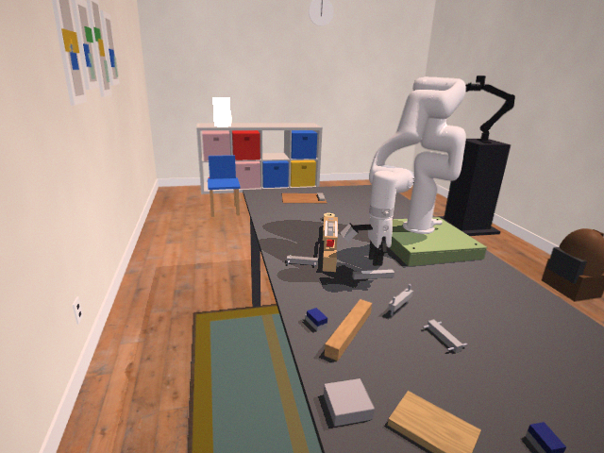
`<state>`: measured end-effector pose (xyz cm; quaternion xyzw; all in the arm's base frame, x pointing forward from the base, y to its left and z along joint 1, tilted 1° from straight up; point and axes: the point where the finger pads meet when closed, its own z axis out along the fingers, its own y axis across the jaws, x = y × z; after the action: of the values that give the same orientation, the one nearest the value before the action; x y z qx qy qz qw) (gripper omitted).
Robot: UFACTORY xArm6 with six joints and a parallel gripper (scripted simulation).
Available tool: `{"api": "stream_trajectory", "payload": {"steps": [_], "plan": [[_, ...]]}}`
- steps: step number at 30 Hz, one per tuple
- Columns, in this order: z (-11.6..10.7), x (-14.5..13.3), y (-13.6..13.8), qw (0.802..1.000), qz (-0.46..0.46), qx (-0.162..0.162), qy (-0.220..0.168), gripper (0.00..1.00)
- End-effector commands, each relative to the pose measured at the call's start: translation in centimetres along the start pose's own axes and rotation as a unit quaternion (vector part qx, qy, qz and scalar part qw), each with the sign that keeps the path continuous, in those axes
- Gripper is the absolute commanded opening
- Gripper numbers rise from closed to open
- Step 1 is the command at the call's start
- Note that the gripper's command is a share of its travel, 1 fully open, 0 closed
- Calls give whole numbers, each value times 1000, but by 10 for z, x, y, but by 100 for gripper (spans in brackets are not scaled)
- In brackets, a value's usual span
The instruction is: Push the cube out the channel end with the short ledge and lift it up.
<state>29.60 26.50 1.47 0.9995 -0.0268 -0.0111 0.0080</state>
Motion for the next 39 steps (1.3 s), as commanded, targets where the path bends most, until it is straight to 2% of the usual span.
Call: {"api": "stream_trajectory", "payload": {"steps": [1, 13, 22, 36, 37, 39], "plan": [[24, 4, -4, 1000, 0, 3, 3, 38], [32, 4, -4, 1000, 0, 3, 3, 38], [50, 4, -5, 1000, 0, 3, 3, 38], [51, 4, -5, 1000, 0, 3, 3, 38], [51, 4, -5, 1000, 0, 3, 3, 0], [51, 4, -5, 1000, 0, 3, 3, 0]]}}
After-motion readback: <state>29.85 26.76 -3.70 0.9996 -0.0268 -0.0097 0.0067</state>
